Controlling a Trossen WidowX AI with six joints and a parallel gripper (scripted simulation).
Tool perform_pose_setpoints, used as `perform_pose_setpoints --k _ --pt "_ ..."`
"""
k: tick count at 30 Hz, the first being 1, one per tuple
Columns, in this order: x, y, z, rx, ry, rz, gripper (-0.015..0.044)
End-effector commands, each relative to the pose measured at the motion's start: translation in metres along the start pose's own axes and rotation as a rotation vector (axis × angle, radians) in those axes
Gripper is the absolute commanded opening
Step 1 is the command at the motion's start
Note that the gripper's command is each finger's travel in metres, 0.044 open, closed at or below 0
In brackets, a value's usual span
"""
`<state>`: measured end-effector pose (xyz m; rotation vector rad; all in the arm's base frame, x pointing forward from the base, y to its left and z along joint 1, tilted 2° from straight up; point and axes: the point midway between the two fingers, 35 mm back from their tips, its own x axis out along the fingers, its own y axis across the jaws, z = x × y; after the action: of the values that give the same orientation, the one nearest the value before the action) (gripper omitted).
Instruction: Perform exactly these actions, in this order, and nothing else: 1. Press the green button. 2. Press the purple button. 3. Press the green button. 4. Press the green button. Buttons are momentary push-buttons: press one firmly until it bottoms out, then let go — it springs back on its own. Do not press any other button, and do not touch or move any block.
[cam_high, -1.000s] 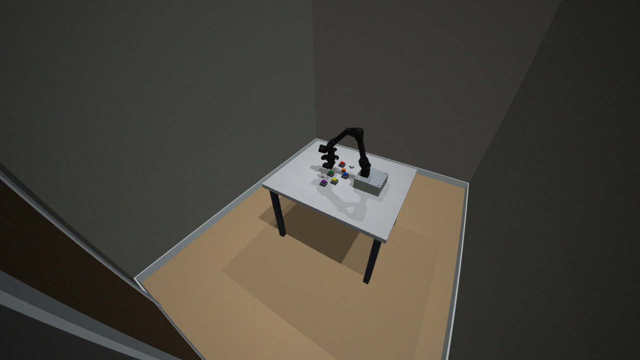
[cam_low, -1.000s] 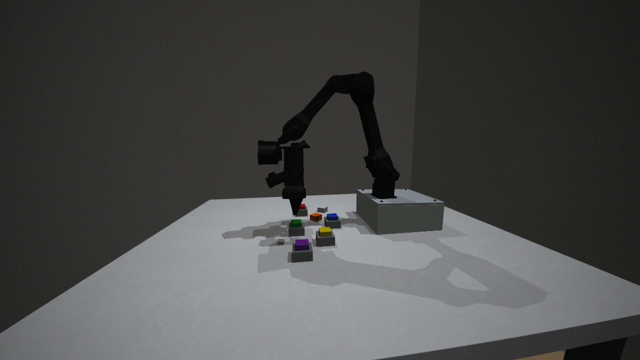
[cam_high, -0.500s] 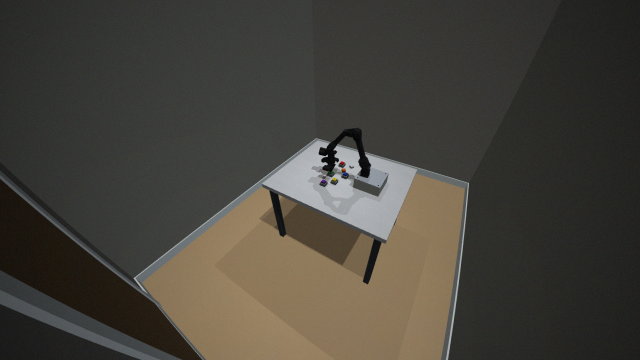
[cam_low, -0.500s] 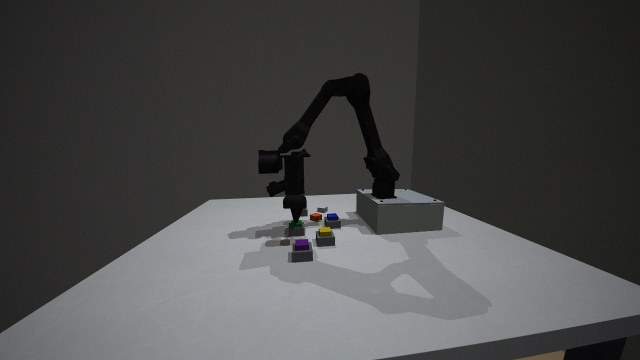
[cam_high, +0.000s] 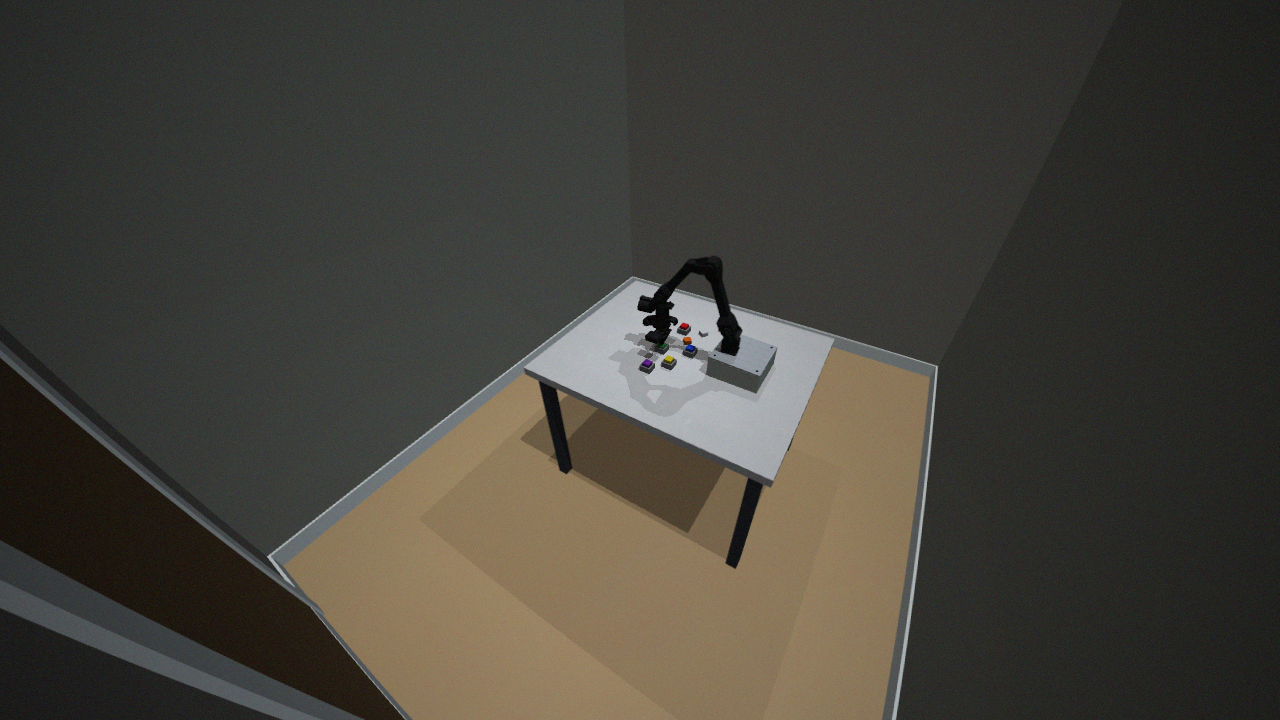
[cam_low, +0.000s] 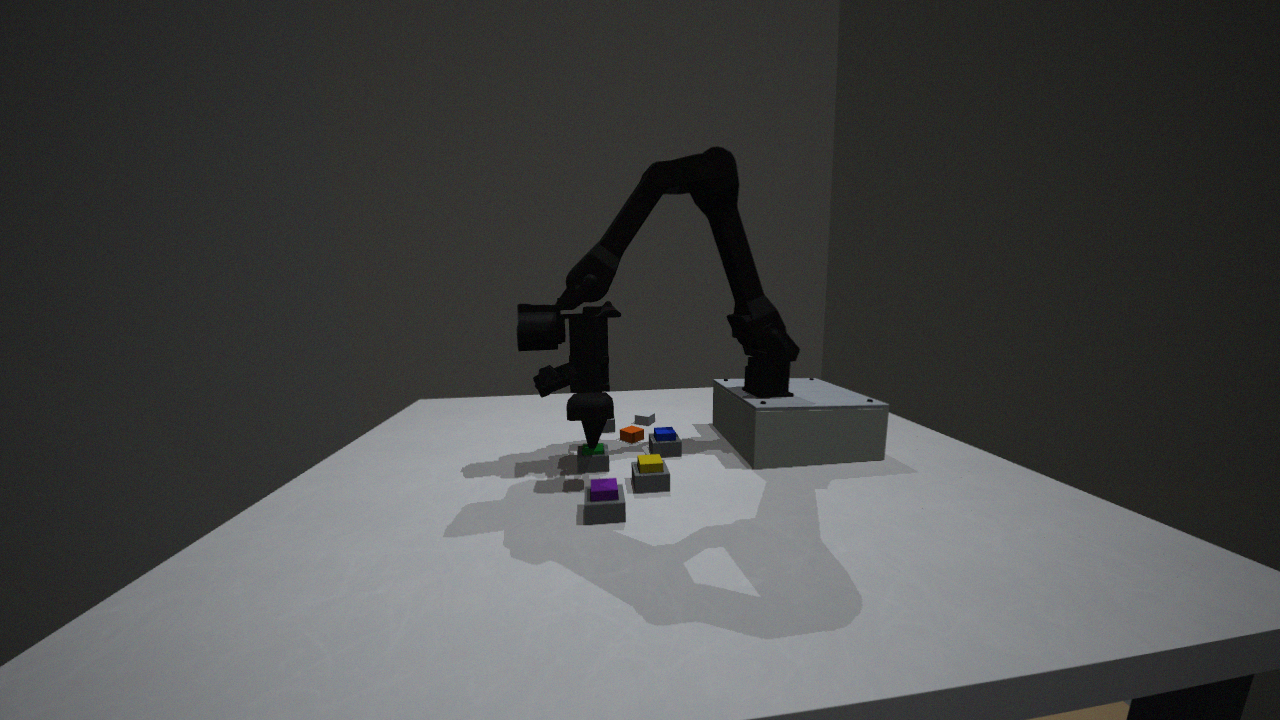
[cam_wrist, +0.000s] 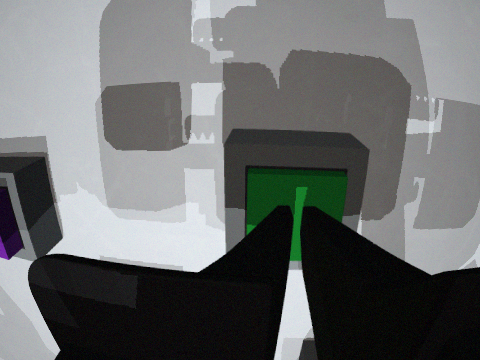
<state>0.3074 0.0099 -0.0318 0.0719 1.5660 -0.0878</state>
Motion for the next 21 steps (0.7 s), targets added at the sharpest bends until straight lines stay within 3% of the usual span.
perform_pose_setpoints --k 1,5,9,21 --pt "0.001 0.000 -0.001 -0.003 0.002 0.000 0.0020" --pt "-0.003 0.000 0.000 0.000 0.000 0.000 0.0020" --pt "-0.033 0.000 0.000 -0.003 0.002 0.000 0.0020" --pt "-0.023 0.000 0.000 -0.003 0.002 0.000 0.0020"
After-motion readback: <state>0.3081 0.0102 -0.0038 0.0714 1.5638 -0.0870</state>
